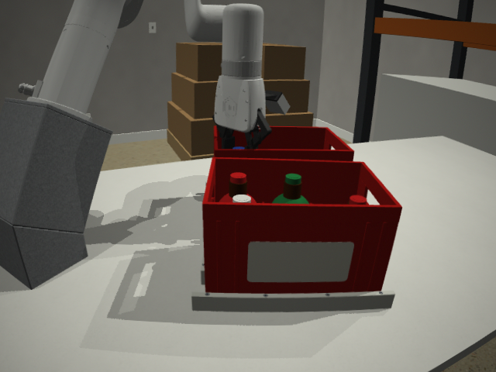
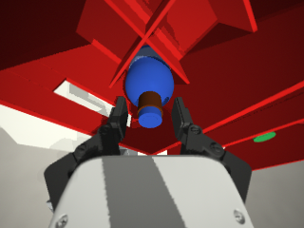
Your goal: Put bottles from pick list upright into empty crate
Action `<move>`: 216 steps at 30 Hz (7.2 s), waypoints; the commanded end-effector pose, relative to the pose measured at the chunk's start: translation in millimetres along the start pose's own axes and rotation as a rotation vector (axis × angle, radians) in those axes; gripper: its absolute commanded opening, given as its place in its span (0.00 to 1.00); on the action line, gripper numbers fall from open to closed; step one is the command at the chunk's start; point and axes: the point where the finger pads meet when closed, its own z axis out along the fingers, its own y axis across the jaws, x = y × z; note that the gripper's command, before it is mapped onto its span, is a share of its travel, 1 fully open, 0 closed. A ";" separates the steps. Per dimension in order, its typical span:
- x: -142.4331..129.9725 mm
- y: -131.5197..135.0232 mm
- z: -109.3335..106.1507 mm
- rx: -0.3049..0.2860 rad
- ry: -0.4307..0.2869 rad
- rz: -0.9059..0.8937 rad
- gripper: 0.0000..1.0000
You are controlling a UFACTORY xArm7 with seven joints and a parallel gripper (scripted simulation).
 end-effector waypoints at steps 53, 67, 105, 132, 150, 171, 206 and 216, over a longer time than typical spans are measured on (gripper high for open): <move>-3.3 24.3 -85.7 -0.002 0.002 0.000 0.65; -10.8 84.1 -85.9 -0.003 0.002 0.000 0.65; -32.3 253.2 -86.7 -0.004 0.001 0.000 0.65; -36.7 288.8 -80.3 -0.005 0.001 0.000 0.65; -36.7 288.9 -58.9 -0.005 0.001 0.000 0.65; -36.7 288.9 -33.5 -0.005 0.001 0.000 0.65; -36.7 289.0 -0.8 -0.004 0.001 0.000 0.65; -36.7 289.0 -4.1 -0.005 0.001 0.000 0.00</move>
